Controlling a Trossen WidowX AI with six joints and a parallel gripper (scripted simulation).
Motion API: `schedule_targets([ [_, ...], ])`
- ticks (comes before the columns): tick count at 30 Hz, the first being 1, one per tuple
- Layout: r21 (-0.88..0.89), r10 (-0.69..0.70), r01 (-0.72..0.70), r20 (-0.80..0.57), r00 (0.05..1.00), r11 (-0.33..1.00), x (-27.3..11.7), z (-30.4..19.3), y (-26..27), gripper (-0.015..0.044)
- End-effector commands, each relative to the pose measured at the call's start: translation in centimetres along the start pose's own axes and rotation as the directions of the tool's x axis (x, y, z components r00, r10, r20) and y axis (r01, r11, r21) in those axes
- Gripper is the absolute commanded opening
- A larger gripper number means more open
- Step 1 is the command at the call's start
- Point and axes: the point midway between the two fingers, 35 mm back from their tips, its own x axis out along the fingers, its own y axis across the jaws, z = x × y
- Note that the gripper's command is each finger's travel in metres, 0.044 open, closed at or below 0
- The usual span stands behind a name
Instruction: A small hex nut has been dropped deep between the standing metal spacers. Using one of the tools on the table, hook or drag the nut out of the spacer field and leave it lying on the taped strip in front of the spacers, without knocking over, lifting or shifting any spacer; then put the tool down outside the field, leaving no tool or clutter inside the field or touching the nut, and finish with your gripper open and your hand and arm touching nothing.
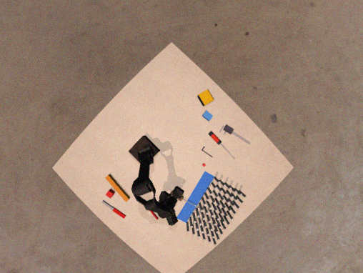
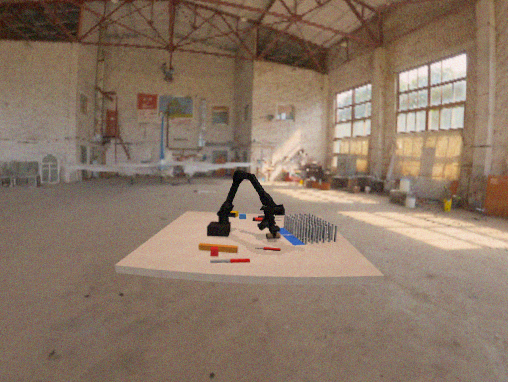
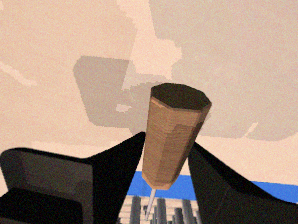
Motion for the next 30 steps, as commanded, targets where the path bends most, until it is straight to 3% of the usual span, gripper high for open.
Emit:
schedule_targets([
  [1, -0.002, -0.003, 0.003, -0.001, 1.000, 1.000, -0.2, 0.4, -0.1, 0.0000],
  [30, -0.002, -0.002, 0.002, 0.001, 1.000, 1.000, -0.7, 2.4, -0.1, 0.0000],
])
